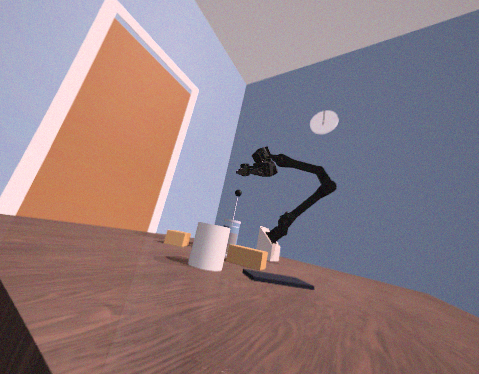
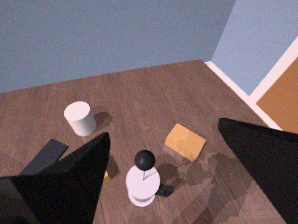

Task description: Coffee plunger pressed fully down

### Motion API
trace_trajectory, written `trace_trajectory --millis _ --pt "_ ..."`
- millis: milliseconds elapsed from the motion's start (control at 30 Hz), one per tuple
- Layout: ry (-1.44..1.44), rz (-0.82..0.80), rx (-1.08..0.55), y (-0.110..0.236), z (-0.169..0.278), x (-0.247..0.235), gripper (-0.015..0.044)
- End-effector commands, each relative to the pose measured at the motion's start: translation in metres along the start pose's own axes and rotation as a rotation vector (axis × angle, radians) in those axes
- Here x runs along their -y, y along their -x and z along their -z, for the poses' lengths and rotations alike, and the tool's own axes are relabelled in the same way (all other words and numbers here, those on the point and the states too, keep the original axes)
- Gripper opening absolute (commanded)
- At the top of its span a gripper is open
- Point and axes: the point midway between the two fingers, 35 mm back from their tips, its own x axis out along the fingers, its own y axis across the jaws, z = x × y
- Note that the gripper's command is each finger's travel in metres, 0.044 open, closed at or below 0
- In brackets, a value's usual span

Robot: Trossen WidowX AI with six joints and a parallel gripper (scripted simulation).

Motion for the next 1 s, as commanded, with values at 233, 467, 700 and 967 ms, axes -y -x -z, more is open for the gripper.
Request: trace_trajectory --millis 233,467,700,967 --pt "-0.102 -0.047 0.002 -0.018 0.054 -0.014 0.0440" --pt "-0.099 -0.051 0.003 -0.028 0.075 -0.018 0.0440" --pt "-0.098 -0.050 0.000 -0.037 0.075 -0.018 0.0440" --pt "-0.097 -0.050 0.000 -0.050 0.075 -0.019 0.0440"
